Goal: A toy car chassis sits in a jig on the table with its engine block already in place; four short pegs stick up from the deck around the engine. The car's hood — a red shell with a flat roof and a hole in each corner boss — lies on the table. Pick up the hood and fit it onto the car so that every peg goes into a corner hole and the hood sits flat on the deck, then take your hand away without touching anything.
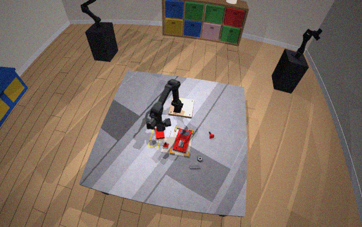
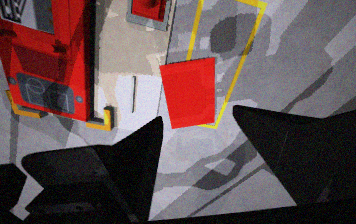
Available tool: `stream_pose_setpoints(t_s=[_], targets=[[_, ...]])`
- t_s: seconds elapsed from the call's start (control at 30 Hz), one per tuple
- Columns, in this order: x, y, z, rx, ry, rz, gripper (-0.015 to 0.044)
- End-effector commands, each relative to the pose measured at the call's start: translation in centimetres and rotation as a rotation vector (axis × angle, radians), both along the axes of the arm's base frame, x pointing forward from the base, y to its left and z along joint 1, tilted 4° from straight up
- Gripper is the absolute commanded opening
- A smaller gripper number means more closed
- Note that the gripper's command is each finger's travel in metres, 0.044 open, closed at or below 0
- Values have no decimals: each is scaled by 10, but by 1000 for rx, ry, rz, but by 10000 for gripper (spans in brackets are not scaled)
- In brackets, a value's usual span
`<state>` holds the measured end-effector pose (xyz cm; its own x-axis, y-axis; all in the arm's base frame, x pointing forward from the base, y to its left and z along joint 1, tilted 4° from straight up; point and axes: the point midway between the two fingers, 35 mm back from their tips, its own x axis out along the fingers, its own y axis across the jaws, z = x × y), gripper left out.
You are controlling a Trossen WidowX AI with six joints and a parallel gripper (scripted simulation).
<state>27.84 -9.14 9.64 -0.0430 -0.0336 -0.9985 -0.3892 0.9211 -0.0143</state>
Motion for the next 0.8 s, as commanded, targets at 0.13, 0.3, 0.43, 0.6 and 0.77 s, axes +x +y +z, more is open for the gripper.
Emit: stream_pose_setpoints(t_s=[0.13,0.3,0.43,0.6,0.77], targets=[[-2,3,-5,1,-11,-11,440],[-2,2,-9,1,-11,-11,440],[-2,2,-12,1,-11,-11,440],[-2,2,-15,1,-11,-11,440],[-2,2,-19,1,-11,-11,440]])
